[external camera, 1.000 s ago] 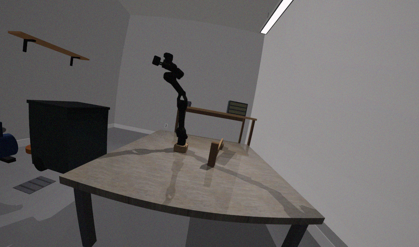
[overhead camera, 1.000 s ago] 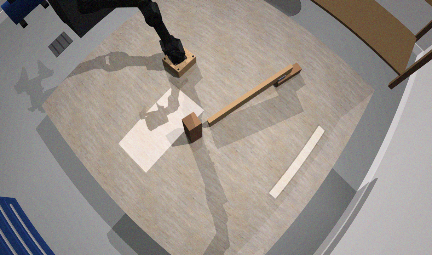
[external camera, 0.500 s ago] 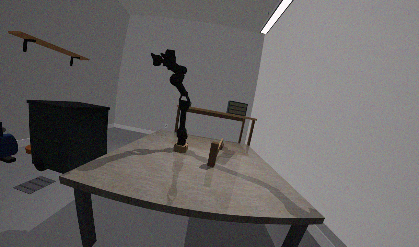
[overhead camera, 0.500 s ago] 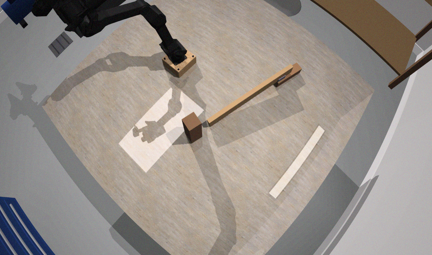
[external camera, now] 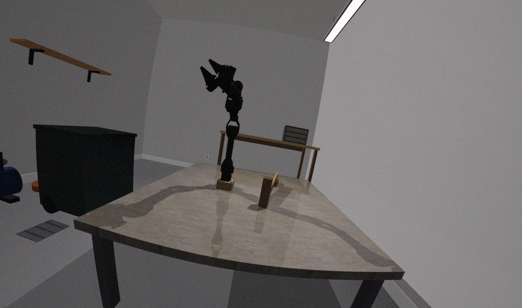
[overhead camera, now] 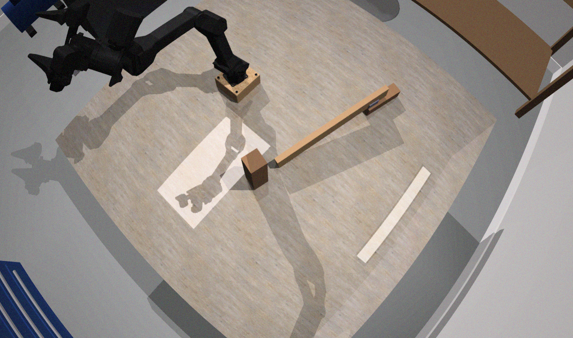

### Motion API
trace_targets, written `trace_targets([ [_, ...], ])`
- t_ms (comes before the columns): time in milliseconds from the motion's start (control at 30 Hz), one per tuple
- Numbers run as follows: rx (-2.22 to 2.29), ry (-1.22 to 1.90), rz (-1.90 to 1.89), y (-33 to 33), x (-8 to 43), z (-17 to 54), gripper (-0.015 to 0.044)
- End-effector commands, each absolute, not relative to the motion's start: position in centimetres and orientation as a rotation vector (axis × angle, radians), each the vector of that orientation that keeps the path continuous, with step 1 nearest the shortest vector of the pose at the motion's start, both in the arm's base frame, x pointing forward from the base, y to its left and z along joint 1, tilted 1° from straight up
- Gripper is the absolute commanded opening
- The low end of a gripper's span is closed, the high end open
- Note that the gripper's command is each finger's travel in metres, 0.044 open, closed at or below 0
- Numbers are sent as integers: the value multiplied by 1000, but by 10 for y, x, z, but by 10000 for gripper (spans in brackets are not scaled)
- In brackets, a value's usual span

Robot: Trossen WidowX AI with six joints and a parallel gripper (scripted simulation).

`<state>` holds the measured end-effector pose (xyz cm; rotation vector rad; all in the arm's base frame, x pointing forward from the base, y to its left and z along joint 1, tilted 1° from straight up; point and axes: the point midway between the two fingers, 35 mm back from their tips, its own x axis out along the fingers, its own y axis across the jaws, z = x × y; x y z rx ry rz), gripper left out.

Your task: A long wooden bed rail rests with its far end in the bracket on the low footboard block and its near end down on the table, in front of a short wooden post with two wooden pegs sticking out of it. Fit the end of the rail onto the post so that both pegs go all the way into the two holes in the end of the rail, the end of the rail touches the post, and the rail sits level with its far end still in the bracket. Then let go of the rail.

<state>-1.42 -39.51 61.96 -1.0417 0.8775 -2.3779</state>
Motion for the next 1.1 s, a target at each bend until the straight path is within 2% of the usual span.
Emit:
trace_targets([
  [0, -1096, 906, -2201, -416, 27, 602, 440],
  [300, -1205, 945, -1768, -439, 137, 551, 440],
  [533, -1275, 977, -1364, -432, 235, 487, 440],
  [800, -1328, 939, -928, -384, 333, 419, 440],
  [1067, -1351, 962, -458, -308, 405, 329, 440],
])
